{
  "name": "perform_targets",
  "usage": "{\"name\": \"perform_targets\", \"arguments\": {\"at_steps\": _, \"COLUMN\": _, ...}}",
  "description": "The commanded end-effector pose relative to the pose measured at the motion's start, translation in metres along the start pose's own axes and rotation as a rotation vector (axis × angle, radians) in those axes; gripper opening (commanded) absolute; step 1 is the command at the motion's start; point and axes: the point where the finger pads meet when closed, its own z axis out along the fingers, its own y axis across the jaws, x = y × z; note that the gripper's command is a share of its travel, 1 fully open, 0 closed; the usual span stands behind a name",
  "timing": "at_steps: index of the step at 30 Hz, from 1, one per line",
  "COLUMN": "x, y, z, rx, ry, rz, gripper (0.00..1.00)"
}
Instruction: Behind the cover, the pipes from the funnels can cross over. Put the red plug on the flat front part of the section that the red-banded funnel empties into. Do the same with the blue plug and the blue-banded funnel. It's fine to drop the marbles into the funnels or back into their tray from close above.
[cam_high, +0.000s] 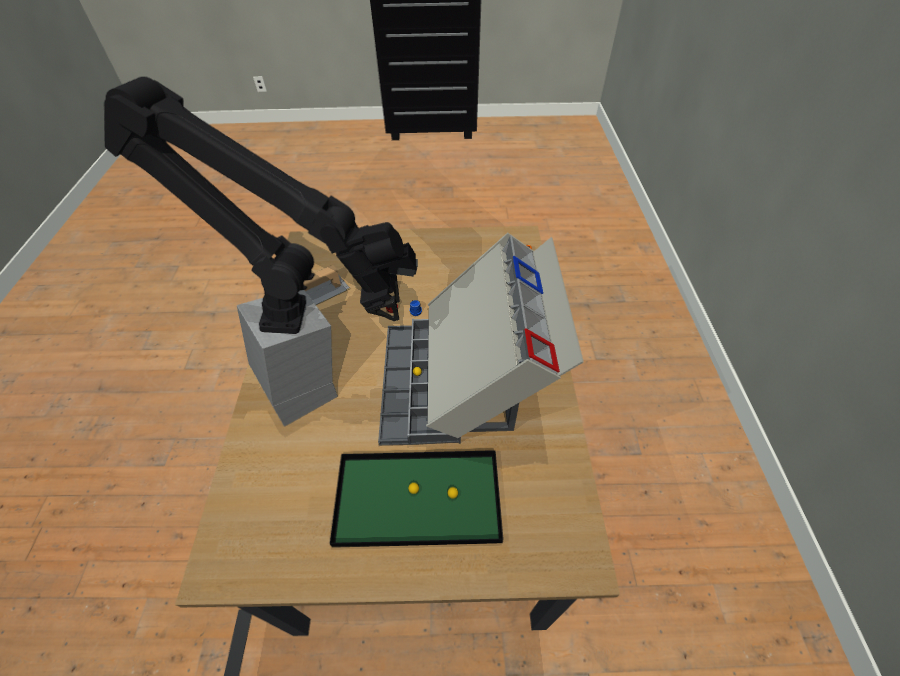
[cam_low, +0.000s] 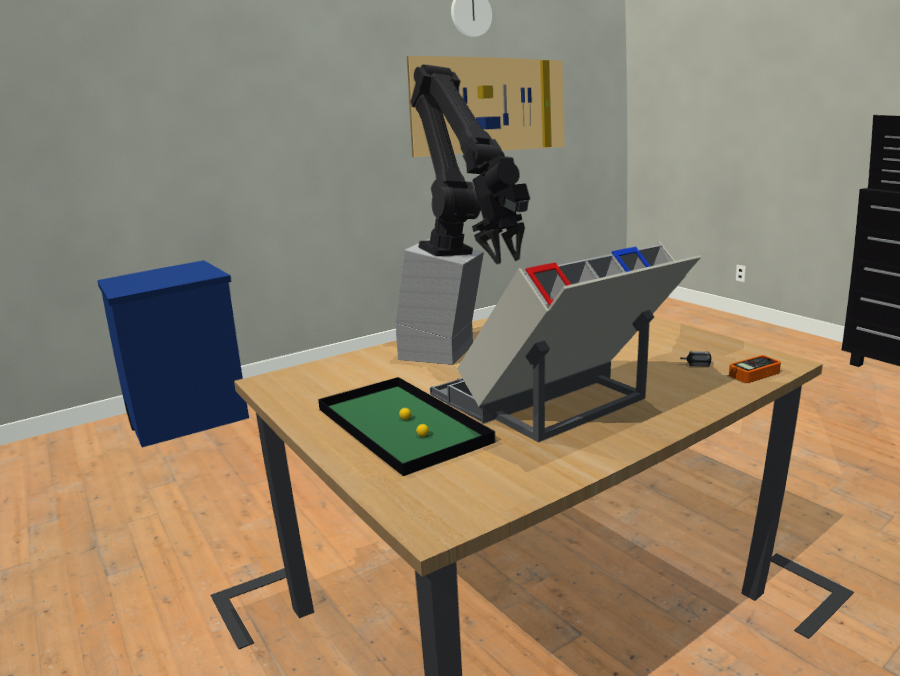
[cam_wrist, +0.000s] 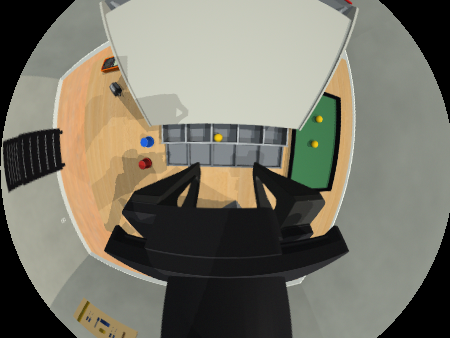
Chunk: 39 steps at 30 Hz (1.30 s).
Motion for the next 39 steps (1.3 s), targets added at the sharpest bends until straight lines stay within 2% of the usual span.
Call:
{"name": "perform_targets", "arguments": {"at_steps": 1, "x": -0.006, "y": 0.005, "z": -0.001, "rx": 0.002, "ry": -0.042, "rz": 0.021, "gripper": 0.56}}
{"name": "perform_targets", "arguments": {"at_steps": 4, "x": -0.004, "y": 0.007, "z": -0.001, "rx": 0.001, "ry": -0.046, "rz": 0.021, "gripper": 0.56}}
{"name": "perform_targets", "arguments": {"at_steps": 6, "x": -0.029, "y": 0.007, "z": -0.011, "rx": 0.004, "ry": -0.089, "rz": 0.014, "gripper": 0.56}}
{"name": "perform_targets", "arguments": {"at_steps": 7, "x": -0.03, "y": 0.006, "z": -0.01, "rx": 0.005, "ry": -0.087, "rz": 0.017, "gripper": 0.56}}
{"name": "perform_targets", "arguments": {"at_steps": 9, "x": -0.022, "y": 0.005, "z": -0.007, "rx": 0.006, "ry": -0.07, "rz": 0.024, "gripper": 0.56}}
{"name": "perform_targets", "arguments": {"at_steps": 39, "x": -0.022, "y": 0.005, "z": -0.007, "rx": 0.006, "ry": -0.071, "rz": 0.022, "gripper": 0.56}}
